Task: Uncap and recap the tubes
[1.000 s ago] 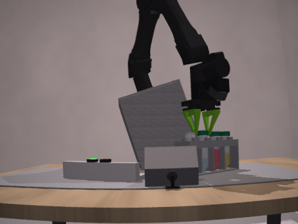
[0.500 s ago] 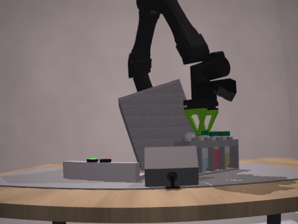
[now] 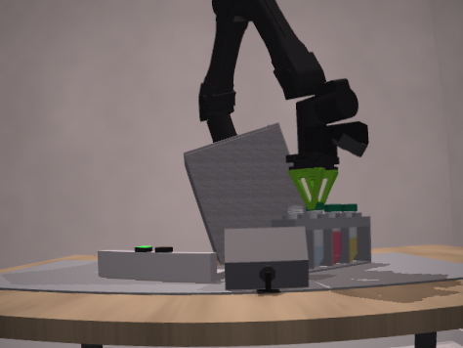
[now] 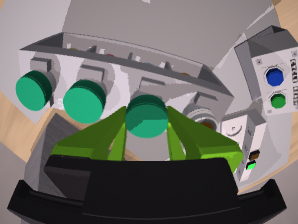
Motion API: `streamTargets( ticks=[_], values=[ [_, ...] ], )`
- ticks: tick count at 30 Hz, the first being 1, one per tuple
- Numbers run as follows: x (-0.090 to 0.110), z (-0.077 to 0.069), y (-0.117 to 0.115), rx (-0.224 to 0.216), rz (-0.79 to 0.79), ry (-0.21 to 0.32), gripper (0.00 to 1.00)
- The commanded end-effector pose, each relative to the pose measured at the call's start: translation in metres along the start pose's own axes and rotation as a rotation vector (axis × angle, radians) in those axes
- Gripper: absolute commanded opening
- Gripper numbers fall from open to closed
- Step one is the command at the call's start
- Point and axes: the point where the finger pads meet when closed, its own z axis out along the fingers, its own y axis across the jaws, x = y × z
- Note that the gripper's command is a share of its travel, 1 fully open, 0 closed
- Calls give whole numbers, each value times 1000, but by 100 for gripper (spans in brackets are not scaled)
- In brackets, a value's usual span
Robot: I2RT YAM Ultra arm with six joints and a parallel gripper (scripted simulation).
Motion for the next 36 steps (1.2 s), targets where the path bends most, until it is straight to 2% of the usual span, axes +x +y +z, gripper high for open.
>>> streamTargets(
  ticks=[1,6,21,23,30,36],
  values=[
    [-5,-4,-2,6,-1,-14,0],
    [-5,-3,-2,6,33,-14,0],
    [-5,-3,-2,3,533,-15,0],
    [-5,-3,-2,3,533,-15,0],
    [-5,-3,-2,1,766,-16,0],
    [-5,-3,-2,1,785,-16,0]
  ],
)
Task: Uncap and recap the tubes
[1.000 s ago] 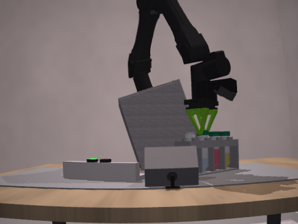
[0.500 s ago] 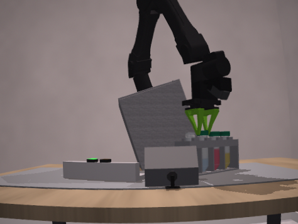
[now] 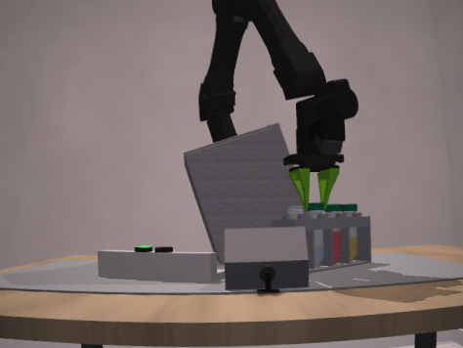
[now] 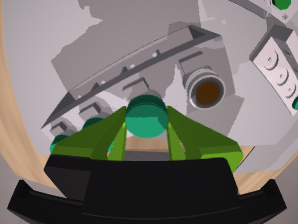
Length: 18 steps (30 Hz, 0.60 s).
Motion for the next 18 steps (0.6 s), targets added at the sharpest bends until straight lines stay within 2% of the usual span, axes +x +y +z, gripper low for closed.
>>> streamTargets(
  ticks=[1,13,18],
  values=[
    [-5,-3,2,-8,43,-14,49],
    [-5,-3,2,-8,43,-14,49],
    [-5,-4,2,-7,-157,-15,49]
  ],
)
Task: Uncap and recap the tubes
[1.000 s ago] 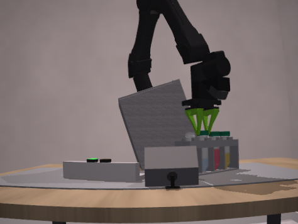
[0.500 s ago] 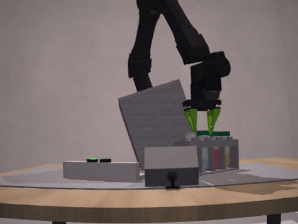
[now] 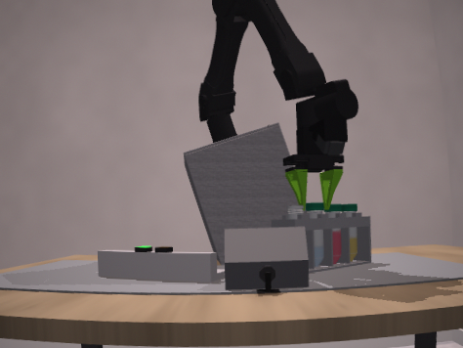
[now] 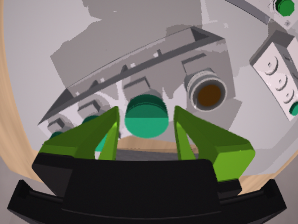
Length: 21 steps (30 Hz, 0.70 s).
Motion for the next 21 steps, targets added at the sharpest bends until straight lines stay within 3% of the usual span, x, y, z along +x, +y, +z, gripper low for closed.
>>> streamTargets(
  ticks=[1,3,16,21],
  values=[
    [-6,-5,2,-4,-150,-18,49],
    [-6,-5,2,-4,-150,-18,49],
    [-6,-5,2,0,-670,-18,49],
    [-6,-5,2,1,-696,-19,49]
  ],
)
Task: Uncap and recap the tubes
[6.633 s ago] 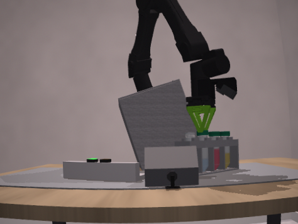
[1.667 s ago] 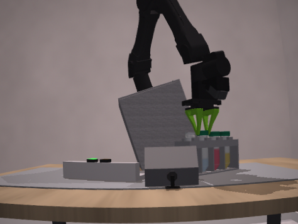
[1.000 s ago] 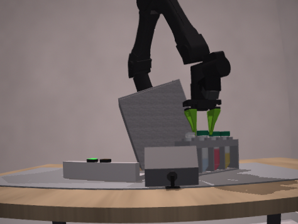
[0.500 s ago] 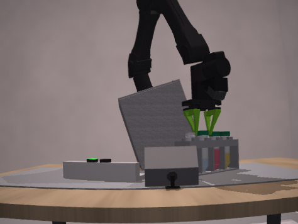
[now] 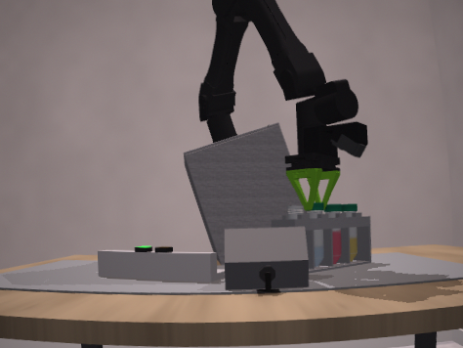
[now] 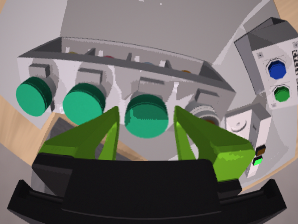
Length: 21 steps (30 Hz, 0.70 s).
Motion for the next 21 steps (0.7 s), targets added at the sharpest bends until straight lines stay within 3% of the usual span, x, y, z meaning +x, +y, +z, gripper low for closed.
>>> streamTargets(
  ticks=[1,2,3,17,21],
  values=[
    [-6,-5,-2,6,-60,-17,49],
    [-6,-5,-2,6,-60,-17,49],
    [-6,-5,-2,6,-60,-17,0],
    [-6,-5,-2,6,-60,-17,0],
    [-6,-5,-2,5,73,-18,0]
  ],
)
